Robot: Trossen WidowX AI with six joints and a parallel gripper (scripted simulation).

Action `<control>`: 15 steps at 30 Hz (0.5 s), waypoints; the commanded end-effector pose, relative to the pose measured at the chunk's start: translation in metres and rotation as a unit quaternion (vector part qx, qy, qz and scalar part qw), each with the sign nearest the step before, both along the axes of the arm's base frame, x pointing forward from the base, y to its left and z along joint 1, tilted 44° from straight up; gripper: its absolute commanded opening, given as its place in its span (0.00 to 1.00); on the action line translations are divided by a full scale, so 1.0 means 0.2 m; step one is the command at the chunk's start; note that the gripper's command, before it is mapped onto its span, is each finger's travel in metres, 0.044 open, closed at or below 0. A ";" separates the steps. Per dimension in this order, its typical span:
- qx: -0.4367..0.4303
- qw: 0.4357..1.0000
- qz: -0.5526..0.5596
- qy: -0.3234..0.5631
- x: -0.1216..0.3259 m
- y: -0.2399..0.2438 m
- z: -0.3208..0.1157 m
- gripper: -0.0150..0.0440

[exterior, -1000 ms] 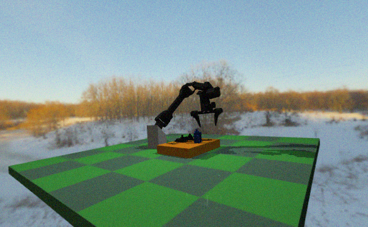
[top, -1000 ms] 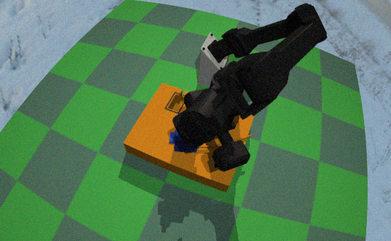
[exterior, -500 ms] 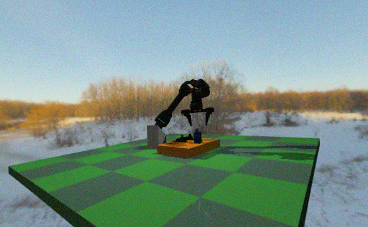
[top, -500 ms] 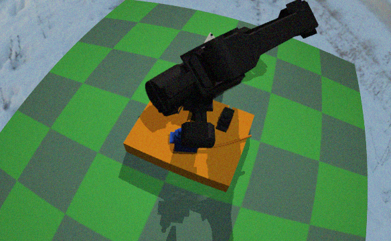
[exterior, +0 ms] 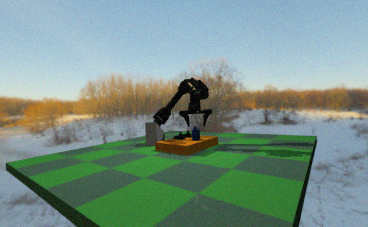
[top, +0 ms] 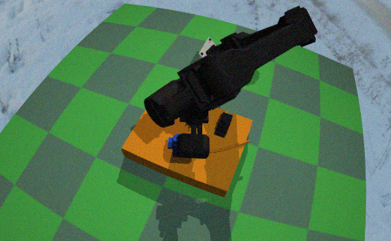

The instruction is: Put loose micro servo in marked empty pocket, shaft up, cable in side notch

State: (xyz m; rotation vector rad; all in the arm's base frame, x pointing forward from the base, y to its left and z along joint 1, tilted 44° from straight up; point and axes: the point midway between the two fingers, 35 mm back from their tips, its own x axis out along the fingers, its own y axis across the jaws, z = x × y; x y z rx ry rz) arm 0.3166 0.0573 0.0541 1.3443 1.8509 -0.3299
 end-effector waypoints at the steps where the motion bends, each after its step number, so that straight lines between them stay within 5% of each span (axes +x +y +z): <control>1: 0.003 1.000 -0.003 0.005 -0.01 0.02 -0.02 1.00; 15: 0.004 1.000 -0.003 0.005 -0.02 0.08 -0.09 1.00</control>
